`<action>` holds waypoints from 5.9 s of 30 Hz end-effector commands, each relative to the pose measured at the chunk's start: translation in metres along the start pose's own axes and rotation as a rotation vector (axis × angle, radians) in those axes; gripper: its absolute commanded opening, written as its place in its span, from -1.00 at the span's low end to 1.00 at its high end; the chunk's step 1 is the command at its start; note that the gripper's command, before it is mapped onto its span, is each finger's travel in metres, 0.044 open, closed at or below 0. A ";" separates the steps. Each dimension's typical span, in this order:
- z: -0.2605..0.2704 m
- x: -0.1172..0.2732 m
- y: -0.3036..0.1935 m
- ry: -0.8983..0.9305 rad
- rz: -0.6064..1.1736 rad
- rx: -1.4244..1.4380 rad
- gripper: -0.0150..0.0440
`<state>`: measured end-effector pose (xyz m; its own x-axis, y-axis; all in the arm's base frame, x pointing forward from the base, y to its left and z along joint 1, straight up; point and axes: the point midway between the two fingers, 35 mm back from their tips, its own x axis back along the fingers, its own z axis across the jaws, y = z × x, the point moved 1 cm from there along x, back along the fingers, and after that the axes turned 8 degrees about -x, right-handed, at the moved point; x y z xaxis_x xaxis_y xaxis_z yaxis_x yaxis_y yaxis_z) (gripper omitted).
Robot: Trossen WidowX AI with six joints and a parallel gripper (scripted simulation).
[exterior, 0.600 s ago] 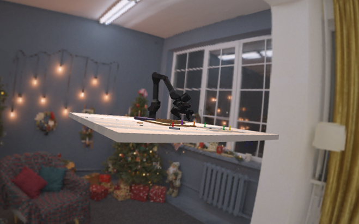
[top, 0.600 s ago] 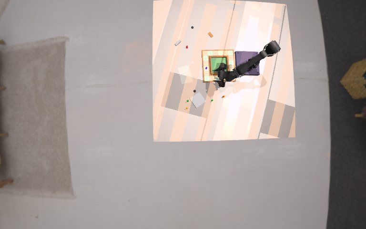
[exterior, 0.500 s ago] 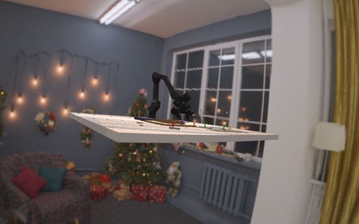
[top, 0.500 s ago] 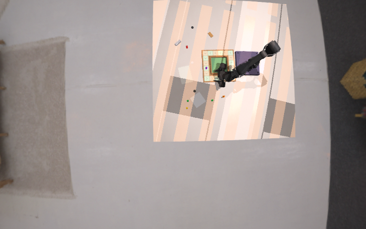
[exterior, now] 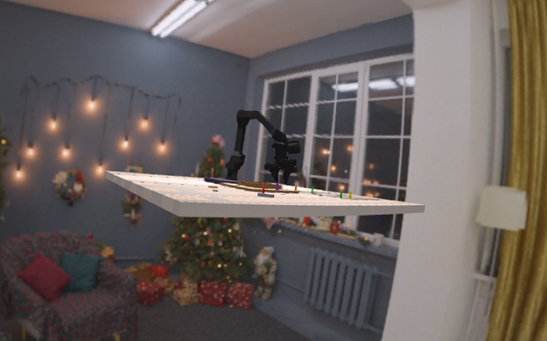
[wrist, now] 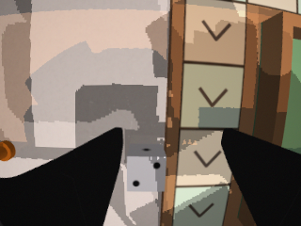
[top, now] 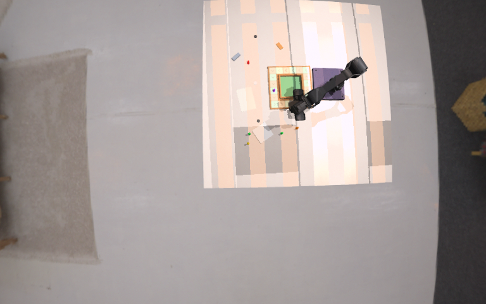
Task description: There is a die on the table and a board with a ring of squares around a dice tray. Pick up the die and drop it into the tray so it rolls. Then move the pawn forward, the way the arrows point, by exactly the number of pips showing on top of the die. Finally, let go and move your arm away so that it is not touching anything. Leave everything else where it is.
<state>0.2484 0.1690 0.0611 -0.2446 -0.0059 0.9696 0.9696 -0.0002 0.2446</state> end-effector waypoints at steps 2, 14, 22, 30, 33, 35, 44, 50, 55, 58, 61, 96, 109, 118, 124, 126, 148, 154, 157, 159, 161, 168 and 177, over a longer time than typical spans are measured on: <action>0.010 0.025 -0.017 0.007 0.226 -0.025 0.44; 0.010 0.012 -0.019 0.007 0.226 -0.025 0.44; 0.010 0.005 -0.020 0.007 0.226 -0.025 0.44; 0.010 -0.008 -0.023 0.007 0.226 -0.025 0.44; 0.010 -0.012 -0.024 0.007 0.226 -0.025 0.44; 0.010 -0.015 -0.025 0.007 0.226 -0.025 0.44; 0.010 -0.021 -0.026 0.007 0.226 -0.025 0.08; 0.010 -0.021 -0.026 0.007 0.226 -0.025 -0.18; 0.010 -0.021 -0.026 0.007 0.226 -0.025 -0.36; 0.011 -0.017 -0.025 0.006 0.225 -0.022 -0.49; 0.012 -0.007 -0.020 0.006 0.224 -0.019 -0.49; -0.039 0.079 0.024 0.002 0.223 -0.034 -0.49; -0.100 0.059 0.037 -0.005 0.222 -0.044 -0.49; -0.141 0.048 0.038 -0.009 0.221 -0.051 -0.49; -0.144 0.046 0.037 -0.005 0.171 -0.051 -0.49; -0.143 0.045 0.038 0.001 0.104 -0.051 -0.49; -0.142 0.041 0.037 0.085 -0.616 -0.057 -0.49; -0.144 0.059 0.028 0.085 -0.621 -0.056 -0.49; -0.147 0.078 0.015 0.085 -0.620 -0.056 -0.49; -0.147 0.079 0.014 0.085 -0.619 -0.056 -0.49; -0.147 0.079 0.013 0.085 -0.619 -0.056 -0.49; -0.147 0.078 0.012 0.085 -0.619 -0.056 -0.49; -0.147 0.077 0.013 0.083 -0.617 -0.064 -0.49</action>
<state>0.2419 0.0211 0.1379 -0.7615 -0.0631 0.6451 0.6481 -0.0880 0.7564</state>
